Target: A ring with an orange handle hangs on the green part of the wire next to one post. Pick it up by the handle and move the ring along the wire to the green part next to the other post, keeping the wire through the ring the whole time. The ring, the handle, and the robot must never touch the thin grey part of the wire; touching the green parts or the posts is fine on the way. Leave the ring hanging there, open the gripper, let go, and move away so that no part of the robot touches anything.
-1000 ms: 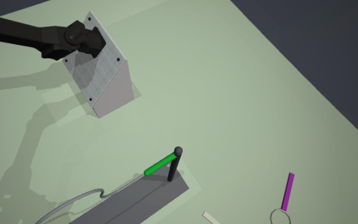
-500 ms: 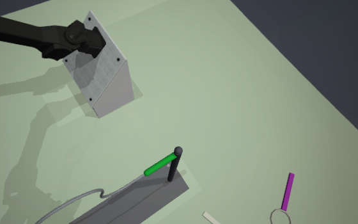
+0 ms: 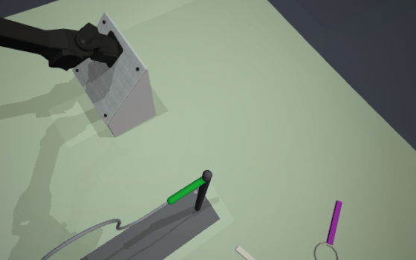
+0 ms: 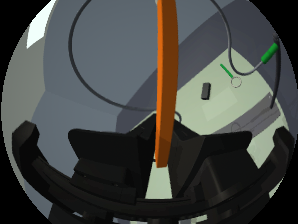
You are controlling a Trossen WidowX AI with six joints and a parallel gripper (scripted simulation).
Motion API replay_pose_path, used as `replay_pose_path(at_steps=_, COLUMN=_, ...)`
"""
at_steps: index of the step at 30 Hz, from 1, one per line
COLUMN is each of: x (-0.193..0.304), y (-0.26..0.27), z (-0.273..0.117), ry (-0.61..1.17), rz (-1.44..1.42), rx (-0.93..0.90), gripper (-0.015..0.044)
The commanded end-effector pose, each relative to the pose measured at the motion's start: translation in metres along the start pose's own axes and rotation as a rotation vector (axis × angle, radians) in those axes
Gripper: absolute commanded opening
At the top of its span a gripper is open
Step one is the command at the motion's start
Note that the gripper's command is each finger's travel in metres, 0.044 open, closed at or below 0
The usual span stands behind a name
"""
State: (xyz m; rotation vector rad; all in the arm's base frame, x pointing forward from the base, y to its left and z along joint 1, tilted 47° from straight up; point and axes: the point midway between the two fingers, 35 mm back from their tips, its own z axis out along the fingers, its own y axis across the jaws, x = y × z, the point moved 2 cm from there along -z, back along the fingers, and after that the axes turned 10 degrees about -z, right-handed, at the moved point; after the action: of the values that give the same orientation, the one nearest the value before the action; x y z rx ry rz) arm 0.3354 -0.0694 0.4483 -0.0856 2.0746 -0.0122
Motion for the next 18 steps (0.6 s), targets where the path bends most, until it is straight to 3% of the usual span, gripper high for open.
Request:
replay_pose_path(at_steps=1, x=-0.0009, y=0.0007, z=-0.0024, ry=-0.009, rz=-0.051, rx=0.027, gripper=-0.0150)
replay_pose_path(at_steps=18, x=0.0000, y=-0.0035, z=-0.0015, ry=-0.014, rz=-0.223, rx=0.133, gripper=-0.0150)
